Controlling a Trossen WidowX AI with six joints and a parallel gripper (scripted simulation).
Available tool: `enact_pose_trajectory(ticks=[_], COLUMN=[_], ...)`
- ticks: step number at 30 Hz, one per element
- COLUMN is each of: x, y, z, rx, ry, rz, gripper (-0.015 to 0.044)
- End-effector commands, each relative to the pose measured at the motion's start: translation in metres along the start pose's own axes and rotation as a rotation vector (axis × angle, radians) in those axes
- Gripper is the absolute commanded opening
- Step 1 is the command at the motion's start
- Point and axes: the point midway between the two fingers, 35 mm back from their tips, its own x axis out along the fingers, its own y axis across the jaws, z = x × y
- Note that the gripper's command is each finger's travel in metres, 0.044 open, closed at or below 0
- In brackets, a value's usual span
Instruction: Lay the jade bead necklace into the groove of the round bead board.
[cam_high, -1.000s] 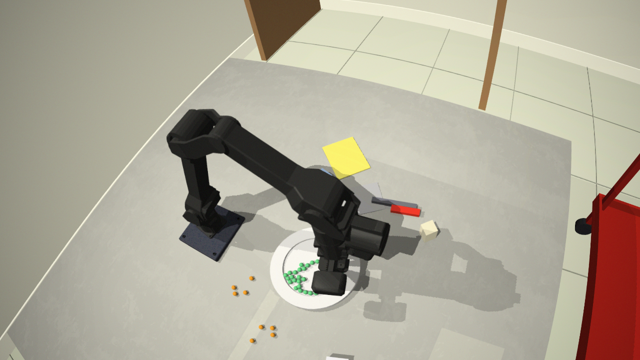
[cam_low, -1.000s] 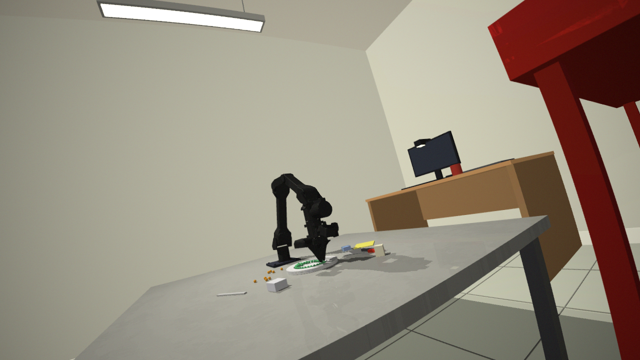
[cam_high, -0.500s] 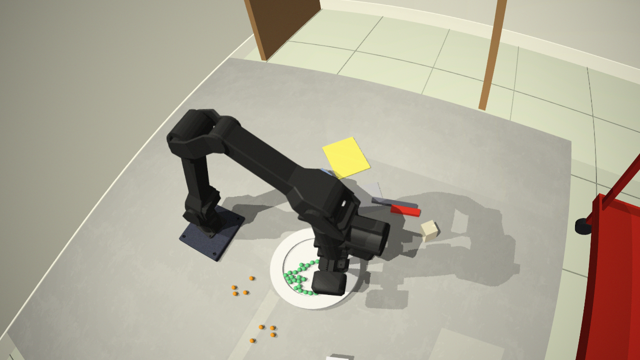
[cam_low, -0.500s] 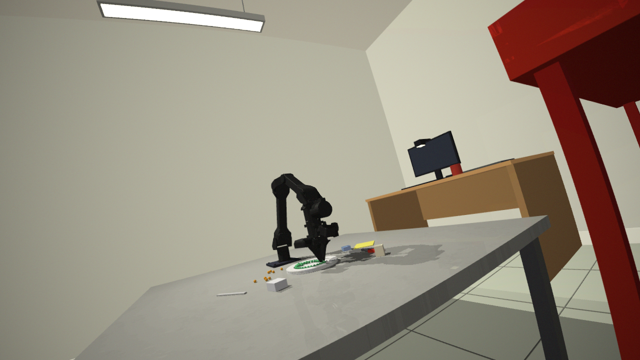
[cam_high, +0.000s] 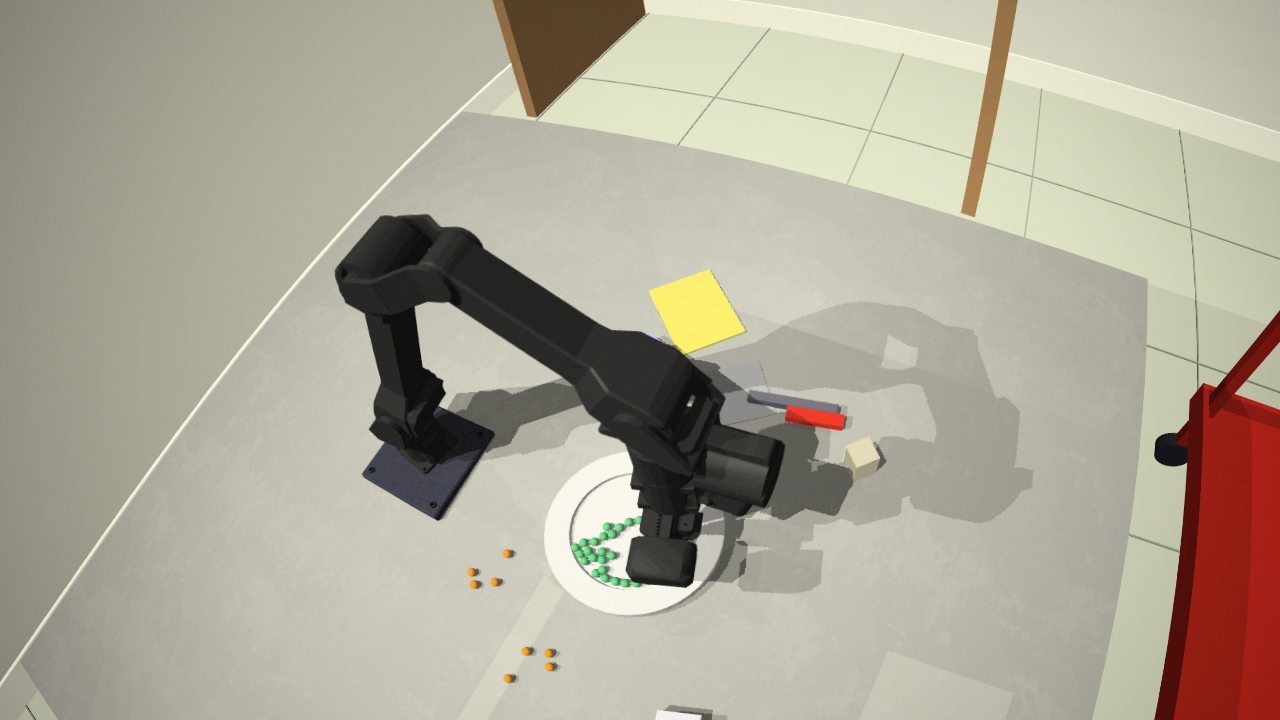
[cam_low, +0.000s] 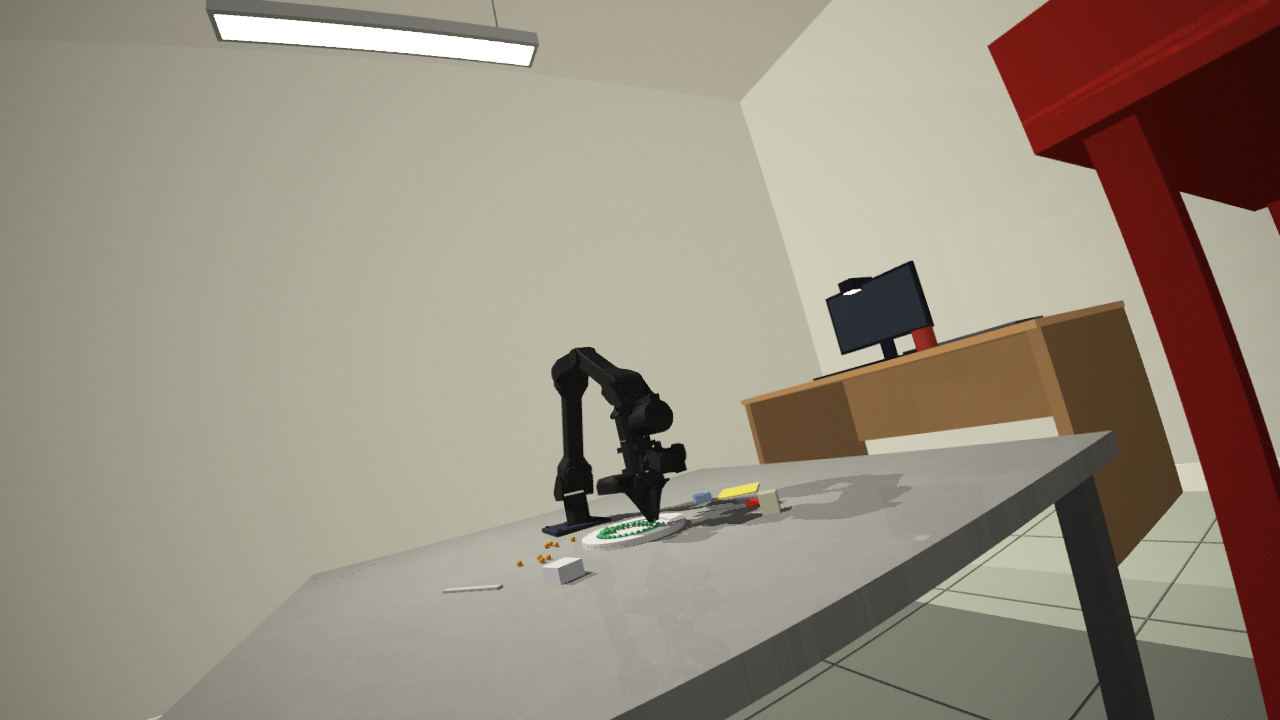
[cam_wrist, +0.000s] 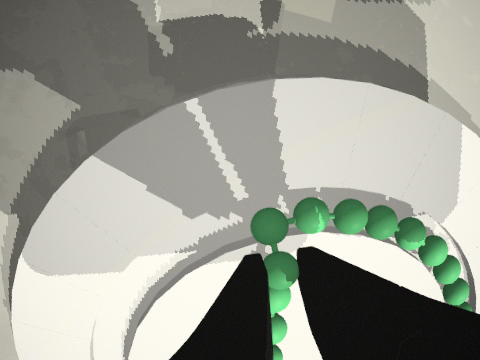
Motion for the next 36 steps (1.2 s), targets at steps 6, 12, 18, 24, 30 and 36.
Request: enact_pose_trajectory(ticks=[6, 12, 18, 24, 30, 36], x=[-0.0013, 0.0022, 0.0073, 0.0036, 0.0036, 0.0022], y=[0.013, 0.013, 0.013, 0.0128, 0.0128, 0.0129], z=[0.0081, 0.0081, 0.008, 0.0089, 0.0089, 0.0085], rx=[-0.005, -0.005, -0.005, -0.012, -0.012, -0.011], ry=[0.001, 0.001, 0.001, -0.004, -0.004, -0.001], rz=[0.001, 0.001, 0.001, 0.0, 0.0, 0.001], gripper=[0.0, 0.0, 0.0, 0.0131, 0.0289, 0.044])
